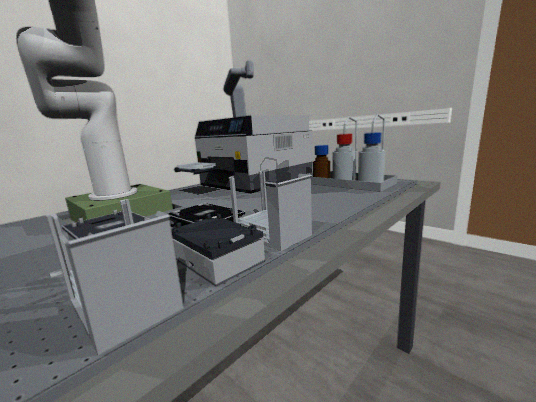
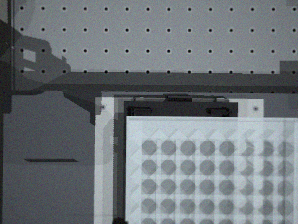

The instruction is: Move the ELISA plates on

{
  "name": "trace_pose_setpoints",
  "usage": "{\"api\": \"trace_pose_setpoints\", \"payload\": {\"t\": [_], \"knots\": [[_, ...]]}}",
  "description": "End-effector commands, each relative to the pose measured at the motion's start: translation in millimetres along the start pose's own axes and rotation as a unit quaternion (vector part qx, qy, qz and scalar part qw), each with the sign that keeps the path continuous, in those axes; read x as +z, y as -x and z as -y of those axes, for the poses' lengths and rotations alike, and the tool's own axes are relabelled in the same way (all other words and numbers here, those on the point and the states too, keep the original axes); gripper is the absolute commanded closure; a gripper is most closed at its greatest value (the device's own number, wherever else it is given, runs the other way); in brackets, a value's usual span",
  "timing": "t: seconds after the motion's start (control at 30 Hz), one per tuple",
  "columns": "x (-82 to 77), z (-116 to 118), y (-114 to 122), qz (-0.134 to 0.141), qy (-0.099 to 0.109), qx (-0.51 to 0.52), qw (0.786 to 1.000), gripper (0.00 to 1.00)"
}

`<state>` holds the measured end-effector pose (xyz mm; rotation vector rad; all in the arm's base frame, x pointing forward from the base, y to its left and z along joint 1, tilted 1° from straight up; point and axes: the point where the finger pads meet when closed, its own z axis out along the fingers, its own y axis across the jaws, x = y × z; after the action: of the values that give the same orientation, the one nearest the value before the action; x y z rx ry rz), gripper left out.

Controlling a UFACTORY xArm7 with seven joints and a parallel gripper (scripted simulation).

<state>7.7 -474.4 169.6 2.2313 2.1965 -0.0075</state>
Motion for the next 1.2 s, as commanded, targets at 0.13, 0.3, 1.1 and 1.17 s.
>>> {"api": "trace_pose_setpoints", "payload": {"t": [0.13, 0.3, 1.1, 1.17], "knots": [[-1.2, 0.3, 1.7, 0.001, 0.0, 0.0, 1.0, 1.0], [-1.2, 0.3, 1.7, 0.001, 0.0, 0.0, 1.0, 1.0], [21.4, 0.3, 1.9, 0.001, 0.0, 0.0, 1.0, 1.0], [24.1, 0.3, 1.9, 0.001, 0.0, 0.0, 1.0, 1.0]]}}
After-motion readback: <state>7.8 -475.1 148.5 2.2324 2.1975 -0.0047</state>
